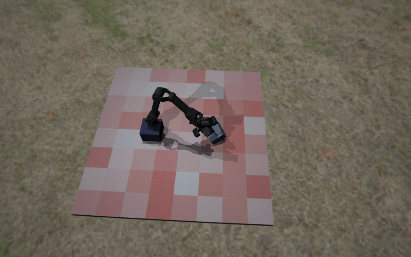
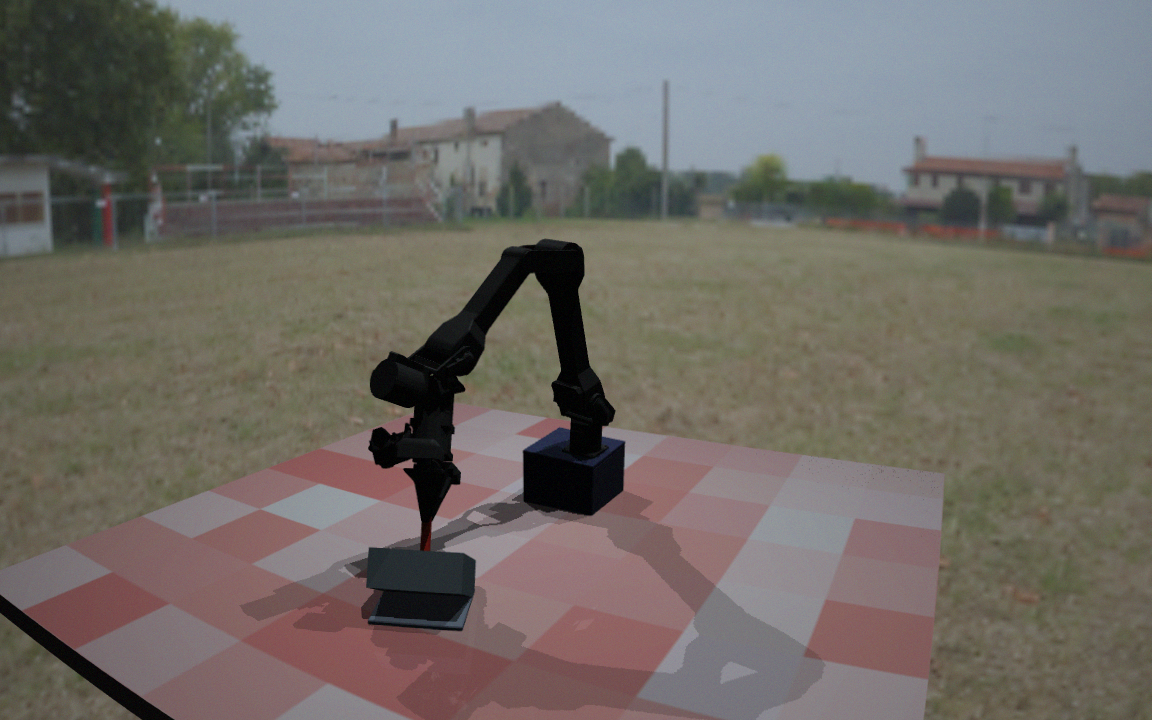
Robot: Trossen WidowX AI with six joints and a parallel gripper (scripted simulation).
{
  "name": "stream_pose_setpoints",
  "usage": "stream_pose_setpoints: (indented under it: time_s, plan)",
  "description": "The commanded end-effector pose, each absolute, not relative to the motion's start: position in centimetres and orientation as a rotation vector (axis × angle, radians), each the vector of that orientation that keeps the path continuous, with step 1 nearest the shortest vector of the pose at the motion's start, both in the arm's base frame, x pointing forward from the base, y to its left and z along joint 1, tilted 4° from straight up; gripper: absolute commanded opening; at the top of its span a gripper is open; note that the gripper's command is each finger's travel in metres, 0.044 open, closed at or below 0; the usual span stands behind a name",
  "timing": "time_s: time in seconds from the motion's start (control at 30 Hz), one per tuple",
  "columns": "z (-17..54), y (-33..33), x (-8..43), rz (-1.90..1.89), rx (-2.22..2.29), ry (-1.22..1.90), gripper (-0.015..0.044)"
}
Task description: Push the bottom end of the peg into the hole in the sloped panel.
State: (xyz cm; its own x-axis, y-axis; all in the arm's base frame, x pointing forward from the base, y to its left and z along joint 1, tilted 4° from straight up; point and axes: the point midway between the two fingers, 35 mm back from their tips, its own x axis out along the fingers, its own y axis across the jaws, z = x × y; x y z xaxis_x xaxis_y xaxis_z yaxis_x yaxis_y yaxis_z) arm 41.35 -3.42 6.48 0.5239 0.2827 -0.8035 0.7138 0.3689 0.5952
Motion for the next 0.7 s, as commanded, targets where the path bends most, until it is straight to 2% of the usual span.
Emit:
stream_pose_setpoints:
  time_s: [0.0, 0.67]
  plan:
    - [6.4, -3.4, 41.6, -0.355, 1.210, 1.030, 0.0000]
    - [5.4, -3.1, 42.3, -0.354, 1.211, 1.030, 0.0000]
